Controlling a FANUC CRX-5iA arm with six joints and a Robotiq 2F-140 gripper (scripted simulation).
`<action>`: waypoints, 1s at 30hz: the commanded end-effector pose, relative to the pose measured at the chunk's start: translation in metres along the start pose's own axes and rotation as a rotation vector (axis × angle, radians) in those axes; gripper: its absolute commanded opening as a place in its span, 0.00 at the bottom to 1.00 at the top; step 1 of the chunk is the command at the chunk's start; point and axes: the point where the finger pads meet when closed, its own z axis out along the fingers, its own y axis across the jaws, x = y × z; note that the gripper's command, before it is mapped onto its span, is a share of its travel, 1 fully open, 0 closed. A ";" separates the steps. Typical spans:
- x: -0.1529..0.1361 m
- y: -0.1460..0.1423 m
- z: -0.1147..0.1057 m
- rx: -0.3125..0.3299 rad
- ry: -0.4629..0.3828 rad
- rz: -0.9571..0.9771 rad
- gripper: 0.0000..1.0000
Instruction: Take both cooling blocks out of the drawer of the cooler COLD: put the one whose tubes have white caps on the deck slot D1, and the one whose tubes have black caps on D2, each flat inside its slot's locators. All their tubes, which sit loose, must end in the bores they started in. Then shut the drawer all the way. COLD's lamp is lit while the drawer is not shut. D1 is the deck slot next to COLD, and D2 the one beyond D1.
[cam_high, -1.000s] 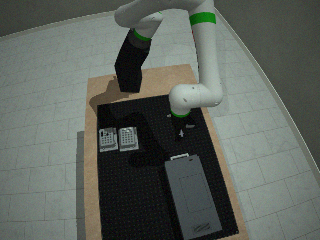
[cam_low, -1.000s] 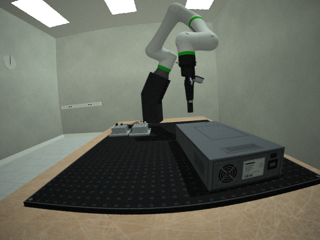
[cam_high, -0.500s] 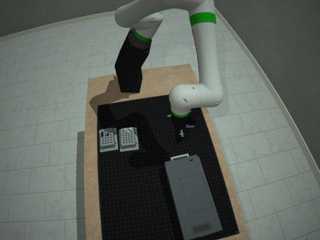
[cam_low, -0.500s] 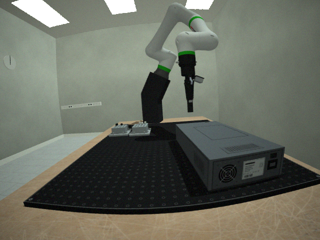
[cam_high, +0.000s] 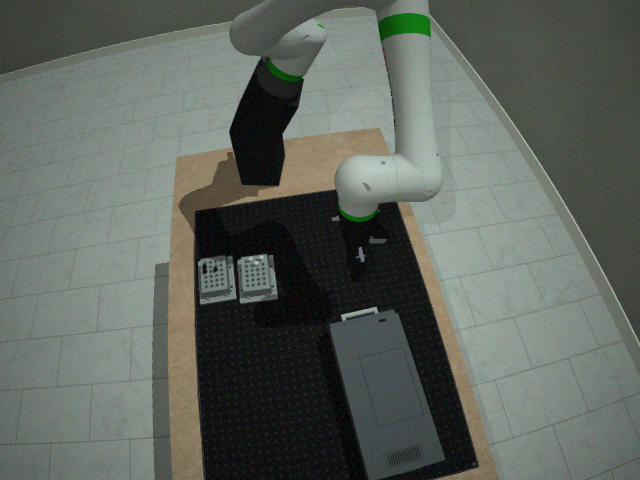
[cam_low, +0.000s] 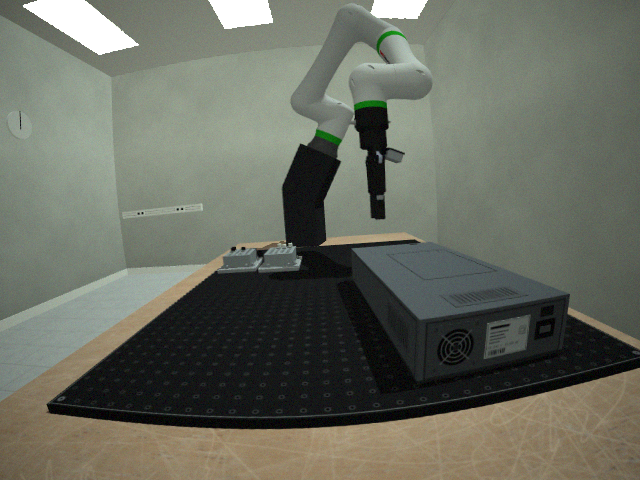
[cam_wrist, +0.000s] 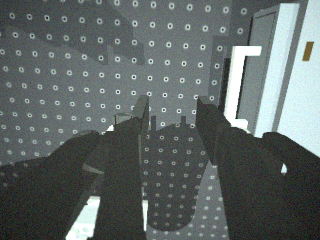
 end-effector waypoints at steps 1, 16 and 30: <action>0.000 -0.014 -0.008 -0.003 0.000 0.000 0.35; 0.000 -0.062 -0.029 -0.003 0.000 0.000 0.35; 0.000 -0.067 -0.031 -0.003 0.000 0.000 0.35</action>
